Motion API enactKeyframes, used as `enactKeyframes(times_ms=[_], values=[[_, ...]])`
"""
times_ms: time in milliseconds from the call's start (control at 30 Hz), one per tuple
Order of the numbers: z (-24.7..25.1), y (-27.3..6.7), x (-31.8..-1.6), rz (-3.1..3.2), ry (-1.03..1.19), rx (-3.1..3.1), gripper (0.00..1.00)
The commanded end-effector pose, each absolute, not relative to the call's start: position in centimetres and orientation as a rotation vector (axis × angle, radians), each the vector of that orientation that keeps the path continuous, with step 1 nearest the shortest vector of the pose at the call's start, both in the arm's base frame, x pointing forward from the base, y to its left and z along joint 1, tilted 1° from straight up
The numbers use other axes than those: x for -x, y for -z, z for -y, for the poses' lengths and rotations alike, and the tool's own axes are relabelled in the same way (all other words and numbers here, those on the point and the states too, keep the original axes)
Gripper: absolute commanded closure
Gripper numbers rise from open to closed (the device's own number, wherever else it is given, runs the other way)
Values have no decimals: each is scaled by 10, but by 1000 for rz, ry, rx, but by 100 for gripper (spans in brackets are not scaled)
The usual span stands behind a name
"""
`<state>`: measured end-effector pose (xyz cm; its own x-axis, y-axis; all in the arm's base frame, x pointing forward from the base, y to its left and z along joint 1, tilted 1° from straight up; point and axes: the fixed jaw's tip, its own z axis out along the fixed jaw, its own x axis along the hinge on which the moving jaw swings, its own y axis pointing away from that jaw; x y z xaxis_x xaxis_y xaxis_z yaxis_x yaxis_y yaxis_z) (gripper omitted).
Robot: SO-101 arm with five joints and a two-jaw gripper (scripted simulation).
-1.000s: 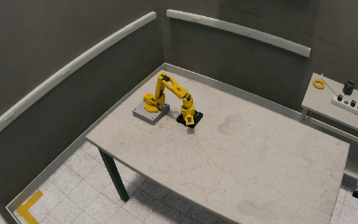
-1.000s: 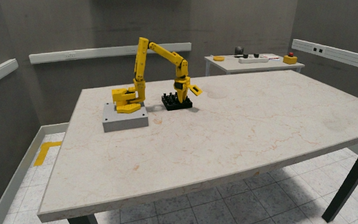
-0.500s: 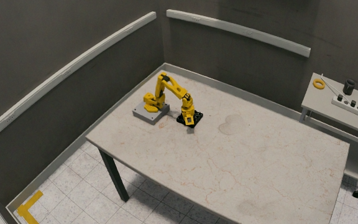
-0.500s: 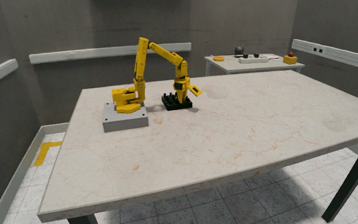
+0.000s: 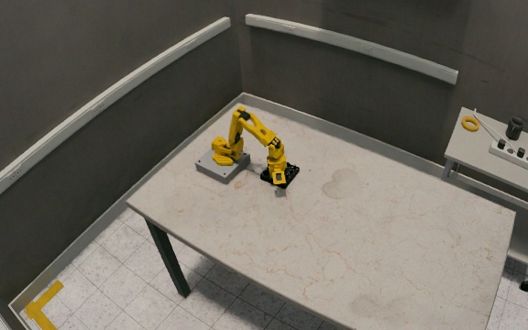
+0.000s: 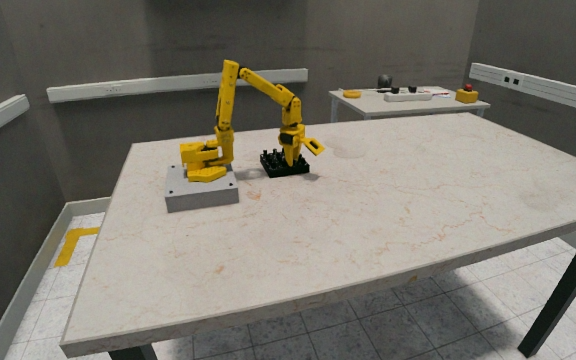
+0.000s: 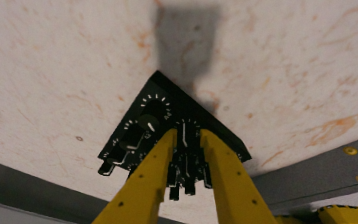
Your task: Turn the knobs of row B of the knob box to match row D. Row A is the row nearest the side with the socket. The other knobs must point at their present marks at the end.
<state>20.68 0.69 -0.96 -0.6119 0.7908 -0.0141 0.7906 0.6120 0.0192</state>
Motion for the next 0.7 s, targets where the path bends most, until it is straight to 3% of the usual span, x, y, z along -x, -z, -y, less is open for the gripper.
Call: enactKeyframes(times_ms=[0, 667], values=[[-4, 13, -203, -2806, -7, -1392, 91], [-4, 13, -203, -2806, -7, -1392, 98]])
